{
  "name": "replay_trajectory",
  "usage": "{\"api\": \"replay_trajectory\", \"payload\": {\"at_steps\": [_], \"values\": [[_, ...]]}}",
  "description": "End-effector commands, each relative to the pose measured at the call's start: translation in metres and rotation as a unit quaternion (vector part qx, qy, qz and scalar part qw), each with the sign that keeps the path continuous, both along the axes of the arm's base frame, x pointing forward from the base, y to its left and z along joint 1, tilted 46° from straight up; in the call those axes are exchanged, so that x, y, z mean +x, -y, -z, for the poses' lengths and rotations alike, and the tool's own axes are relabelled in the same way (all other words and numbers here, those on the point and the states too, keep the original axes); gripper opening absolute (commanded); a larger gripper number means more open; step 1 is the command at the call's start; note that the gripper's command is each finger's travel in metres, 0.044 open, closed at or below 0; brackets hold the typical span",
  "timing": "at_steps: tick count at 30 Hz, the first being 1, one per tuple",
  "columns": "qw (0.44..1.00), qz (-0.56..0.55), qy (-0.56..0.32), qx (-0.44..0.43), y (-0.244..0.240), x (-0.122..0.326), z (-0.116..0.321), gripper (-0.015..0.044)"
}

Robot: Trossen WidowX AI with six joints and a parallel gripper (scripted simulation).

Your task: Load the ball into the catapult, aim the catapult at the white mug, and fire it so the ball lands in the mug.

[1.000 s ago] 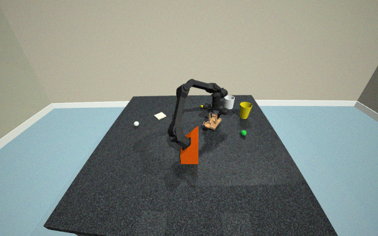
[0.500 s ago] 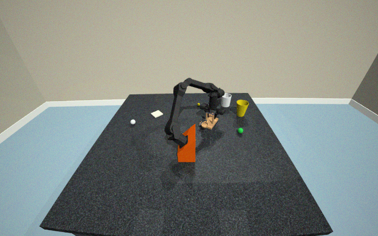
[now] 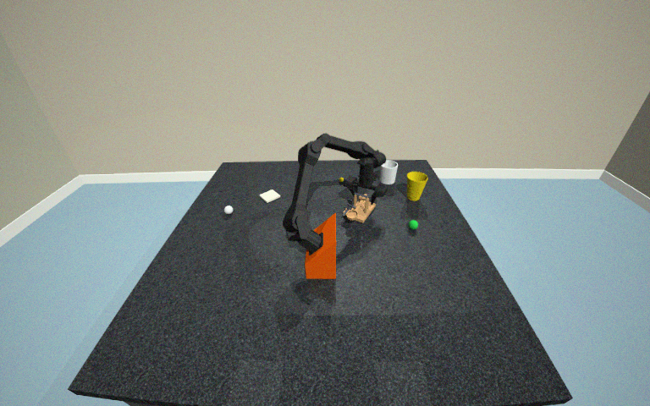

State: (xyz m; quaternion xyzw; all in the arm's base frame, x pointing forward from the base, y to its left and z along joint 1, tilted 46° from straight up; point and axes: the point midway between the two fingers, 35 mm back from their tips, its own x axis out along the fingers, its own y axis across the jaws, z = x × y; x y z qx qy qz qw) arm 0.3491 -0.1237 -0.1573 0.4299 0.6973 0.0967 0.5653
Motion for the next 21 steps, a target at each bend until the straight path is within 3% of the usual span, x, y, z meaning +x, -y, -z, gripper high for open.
{"api": "replay_trajectory", "payload": {"at_steps": [1, 5, 13, 21], "values": [[1.0, 0.003, 0.004, -0.005, 0.03, 0.002, -0.024, 0.044], [1.0, 0.002, 0.003, -0.005, 0.068, -0.003, -0.065, 0.044], [1.0, 0.006, 0.004, -0.005, 0.062, -0.001, -0.057, 0.044], [1.0, 0.013, 0.003, -0.005, 0.1, -0.008, -0.097, 0.044]]}}
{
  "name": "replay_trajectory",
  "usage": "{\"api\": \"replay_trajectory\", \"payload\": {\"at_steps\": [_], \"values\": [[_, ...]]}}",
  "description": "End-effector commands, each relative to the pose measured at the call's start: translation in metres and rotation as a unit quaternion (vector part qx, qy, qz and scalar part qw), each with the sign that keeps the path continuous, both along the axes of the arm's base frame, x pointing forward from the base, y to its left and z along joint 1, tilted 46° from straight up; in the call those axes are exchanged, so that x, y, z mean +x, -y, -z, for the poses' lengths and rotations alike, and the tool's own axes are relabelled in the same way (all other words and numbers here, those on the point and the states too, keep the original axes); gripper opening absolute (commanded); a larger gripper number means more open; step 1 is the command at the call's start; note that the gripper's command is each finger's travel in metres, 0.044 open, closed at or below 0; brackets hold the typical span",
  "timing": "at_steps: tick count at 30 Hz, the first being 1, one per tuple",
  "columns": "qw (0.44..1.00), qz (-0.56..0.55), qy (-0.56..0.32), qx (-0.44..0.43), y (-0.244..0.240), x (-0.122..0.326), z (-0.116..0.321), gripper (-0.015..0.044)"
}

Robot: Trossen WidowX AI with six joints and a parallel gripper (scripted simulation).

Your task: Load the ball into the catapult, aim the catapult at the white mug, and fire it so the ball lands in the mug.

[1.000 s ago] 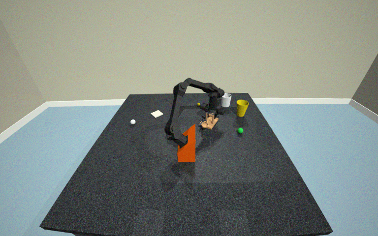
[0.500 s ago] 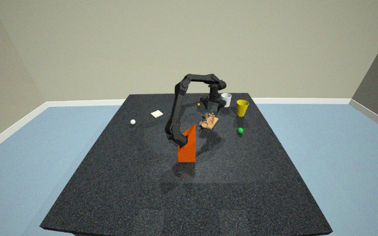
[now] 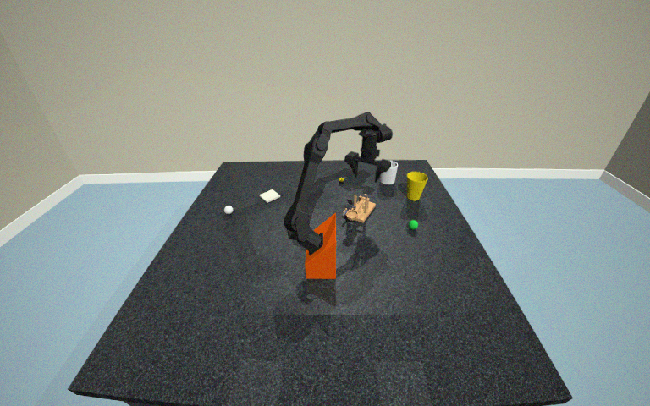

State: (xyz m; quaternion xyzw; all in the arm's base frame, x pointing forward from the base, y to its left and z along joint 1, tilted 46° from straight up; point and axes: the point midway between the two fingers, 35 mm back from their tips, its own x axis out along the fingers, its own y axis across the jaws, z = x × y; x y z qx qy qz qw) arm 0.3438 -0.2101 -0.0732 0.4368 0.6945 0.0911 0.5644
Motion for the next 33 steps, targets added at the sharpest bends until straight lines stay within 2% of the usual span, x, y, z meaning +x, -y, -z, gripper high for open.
{"api": "replay_trajectory", "payload": {"at_steps": [1, 5, 6, 13, 20, 30, 33], "values": [[1.0, -0.001, 0.001, -0.001, -0.002, 0.001, -0.002, 0.0414], [1.0, -0.02, 0.02, -0.013, -0.035, 0.014, -0.034, 0.0309], [0.999, -0.026, 0.026, -0.016, -0.046, 0.017, -0.044, 0.03], [0.995, -0.067, 0.07, -0.03, -0.129, 0.013, -0.103, 0.03], [0.986, -0.11, 0.118, -0.03, -0.212, -0.026, -0.143, 0.03], [0.967, -0.175, 0.184, -0.006, -0.301, -0.123, -0.159, 0.03], [0.966, -0.179, 0.189, -0.004, -0.303, -0.127, -0.156, 0.03]]}}
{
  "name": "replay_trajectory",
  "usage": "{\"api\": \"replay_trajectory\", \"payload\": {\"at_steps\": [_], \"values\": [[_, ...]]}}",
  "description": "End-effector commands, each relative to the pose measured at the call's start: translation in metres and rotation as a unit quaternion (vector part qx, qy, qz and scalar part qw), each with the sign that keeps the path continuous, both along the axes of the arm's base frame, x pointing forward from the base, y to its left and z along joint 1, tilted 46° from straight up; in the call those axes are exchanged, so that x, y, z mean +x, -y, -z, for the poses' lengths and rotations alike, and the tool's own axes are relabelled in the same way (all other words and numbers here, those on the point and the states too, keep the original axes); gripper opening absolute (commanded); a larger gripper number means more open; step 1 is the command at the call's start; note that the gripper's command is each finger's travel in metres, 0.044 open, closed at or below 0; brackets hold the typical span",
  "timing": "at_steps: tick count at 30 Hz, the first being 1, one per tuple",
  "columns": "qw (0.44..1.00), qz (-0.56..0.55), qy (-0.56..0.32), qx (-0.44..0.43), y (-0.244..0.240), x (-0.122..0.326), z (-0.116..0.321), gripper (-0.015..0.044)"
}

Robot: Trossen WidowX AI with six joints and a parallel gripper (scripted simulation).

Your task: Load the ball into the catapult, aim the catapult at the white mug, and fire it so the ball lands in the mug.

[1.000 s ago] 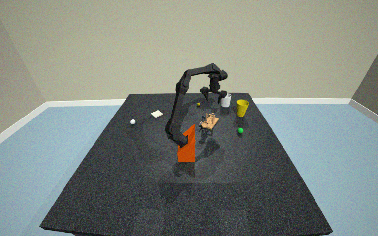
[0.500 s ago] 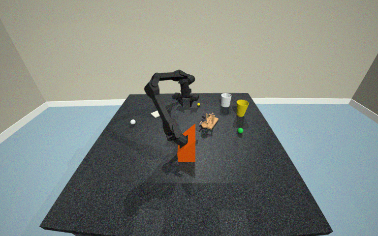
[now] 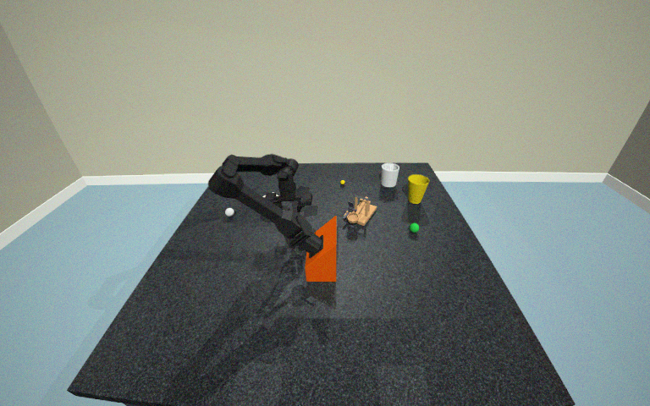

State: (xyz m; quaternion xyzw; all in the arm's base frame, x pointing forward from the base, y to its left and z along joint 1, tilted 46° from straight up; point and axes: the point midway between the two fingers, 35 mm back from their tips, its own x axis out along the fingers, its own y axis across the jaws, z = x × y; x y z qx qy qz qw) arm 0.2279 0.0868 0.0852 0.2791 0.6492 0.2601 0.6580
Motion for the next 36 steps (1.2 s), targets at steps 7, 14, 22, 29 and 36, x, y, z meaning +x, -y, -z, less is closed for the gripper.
{"api": "replay_trajectory", "payload": {"at_steps": [7, 14, 22, 29, 36], "values": [[1.0, -0.004, 0.009, 0.006, -0.013, -0.009, 0.01, 0.03], [1.0, -0.004, 0.009, 0.005, -0.02, -0.009, 0.017, 0.03], [1.0, -0.004, 0.009, 0.005, -0.03, -0.008, 0.027, 0.03], [1.0, -0.004, 0.009, 0.006, -0.038, -0.007, 0.035, 0.03], [1.0, -0.004, 0.009, 0.007, -0.044, -0.008, 0.041, 0.03]]}}
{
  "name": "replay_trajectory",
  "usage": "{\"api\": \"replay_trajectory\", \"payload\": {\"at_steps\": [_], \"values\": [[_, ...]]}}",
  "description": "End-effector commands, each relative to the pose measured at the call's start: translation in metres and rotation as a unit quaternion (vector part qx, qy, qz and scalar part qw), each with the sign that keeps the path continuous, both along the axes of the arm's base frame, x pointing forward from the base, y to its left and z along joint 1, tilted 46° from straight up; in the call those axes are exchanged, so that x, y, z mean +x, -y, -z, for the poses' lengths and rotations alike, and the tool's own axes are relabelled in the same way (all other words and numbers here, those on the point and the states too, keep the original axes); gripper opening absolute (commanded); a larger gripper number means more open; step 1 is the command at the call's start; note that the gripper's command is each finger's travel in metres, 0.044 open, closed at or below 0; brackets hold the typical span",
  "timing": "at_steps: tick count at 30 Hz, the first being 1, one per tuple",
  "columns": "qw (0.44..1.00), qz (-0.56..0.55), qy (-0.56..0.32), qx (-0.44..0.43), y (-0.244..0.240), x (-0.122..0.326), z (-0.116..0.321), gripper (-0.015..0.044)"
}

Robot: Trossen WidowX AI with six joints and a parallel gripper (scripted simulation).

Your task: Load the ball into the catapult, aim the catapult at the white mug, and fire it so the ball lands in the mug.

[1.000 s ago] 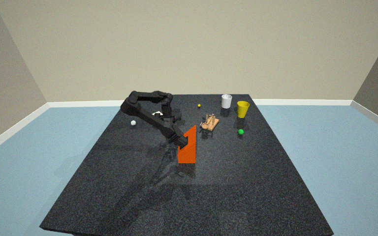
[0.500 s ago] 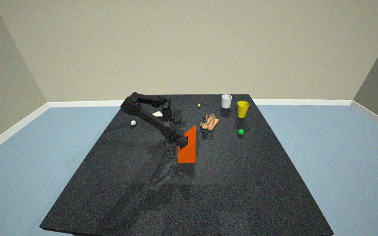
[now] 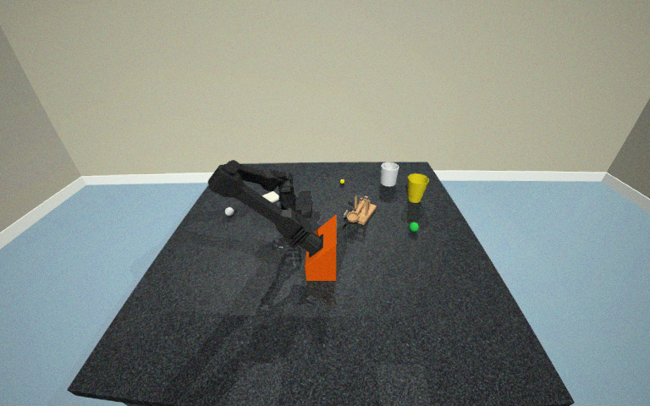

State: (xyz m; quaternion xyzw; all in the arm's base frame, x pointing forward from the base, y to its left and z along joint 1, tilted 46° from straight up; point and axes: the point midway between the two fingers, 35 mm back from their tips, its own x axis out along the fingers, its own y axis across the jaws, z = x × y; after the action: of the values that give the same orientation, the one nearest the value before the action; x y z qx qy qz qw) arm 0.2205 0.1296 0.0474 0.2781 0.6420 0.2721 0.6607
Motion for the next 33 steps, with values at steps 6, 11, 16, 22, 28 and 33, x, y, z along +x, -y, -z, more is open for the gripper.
{"api": "replay_trajectory", "payload": {"at_steps": [6, 11, 16, 22, 28, 33], "values": [[1.0, 0.002, -0.001, -0.002, -0.001, 0.0, 0.003, 0.0143], [1.0, 0.002, -0.001, -0.002, -0.001, 0.0, 0.003, 0.0109], [1.0, 0.002, -0.001, -0.003, 0.001, 0.001, 0.001, 0.0017], [1.0, 0.003, 0.0, -0.011, 0.024, 0.005, -0.017, 0.0], [1.0, 0.003, -0.001, -0.013, 0.048, 0.004, -0.039, 0.0], [1.0, 0.002, -0.002, -0.012, 0.066, 0.0, -0.059, 0.0]]}}
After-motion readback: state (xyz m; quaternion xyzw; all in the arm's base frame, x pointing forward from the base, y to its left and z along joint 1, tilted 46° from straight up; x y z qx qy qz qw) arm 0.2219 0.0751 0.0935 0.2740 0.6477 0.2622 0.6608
